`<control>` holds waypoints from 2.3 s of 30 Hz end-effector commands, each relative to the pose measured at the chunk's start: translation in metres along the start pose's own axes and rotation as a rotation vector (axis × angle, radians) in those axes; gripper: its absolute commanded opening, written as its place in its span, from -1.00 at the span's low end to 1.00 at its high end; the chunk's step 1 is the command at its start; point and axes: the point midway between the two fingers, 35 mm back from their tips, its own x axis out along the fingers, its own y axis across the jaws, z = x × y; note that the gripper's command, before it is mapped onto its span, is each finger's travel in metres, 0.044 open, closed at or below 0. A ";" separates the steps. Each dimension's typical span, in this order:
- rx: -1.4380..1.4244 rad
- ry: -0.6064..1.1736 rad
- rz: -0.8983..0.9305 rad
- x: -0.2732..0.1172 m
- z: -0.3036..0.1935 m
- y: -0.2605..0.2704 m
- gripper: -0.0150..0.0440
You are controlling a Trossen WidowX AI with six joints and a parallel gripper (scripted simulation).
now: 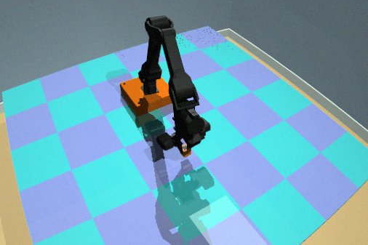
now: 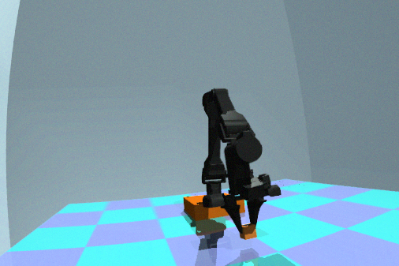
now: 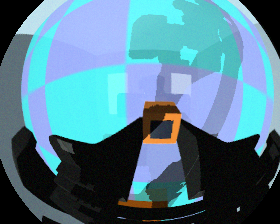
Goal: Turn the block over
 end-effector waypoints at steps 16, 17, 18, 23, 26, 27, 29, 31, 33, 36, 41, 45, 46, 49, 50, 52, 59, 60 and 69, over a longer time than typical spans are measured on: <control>0.000 -0.298 0.002 0.003 -0.007 0.001 -0.49; 0.000 -0.314 0.002 0.003 -0.008 0.001 -0.49; 0.000 -0.329 0.002 0.003 -0.008 0.001 -0.49; -0.001 -0.355 0.001 0.003 -0.009 0.001 -0.49; 0.001 -0.389 0.001 0.009 -0.007 0.000 -0.49; 0.001 -0.403 0.001 0.011 -0.006 0.000 -0.49; 0.002 -0.432 0.001 0.016 -0.004 0.000 -0.49; 0.003 -0.461 0.001 0.020 -0.003 -0.001 -0.49; 0.004 -0.490 0.001 0.024 -0.002 -0.001 -0.49; 0.005 -0.534 0.001 0.029 -0.002 -0.002 -0.49; 0.006 -0.605 0.001 0.035 -0.002 -0.002 -0.49; 0.006 -0.663 0.001 0.038 -0.004 -0.002 -0.49; 0.006 -0.677 0.001 0.038 -0.004 -0.002 -0.49; 0.005 -0.720 0.001 0.039 -0.006 -0.001 -0.49; 0.005 -0.734 0.001 0.038 -0.007 -0.001 -0.49; 0.004 -0.763 0.001 0.038 -0.009 -0.001 -0.49; 0.000 -0.860 0.002 0.032 -0.017 0.001 -0.49; 0.000 -0.867 0.002 0.032 -0.017 0.001 -0.49; 0.000 -0.896 0.002 0.031 -0.018 0.001 -0.49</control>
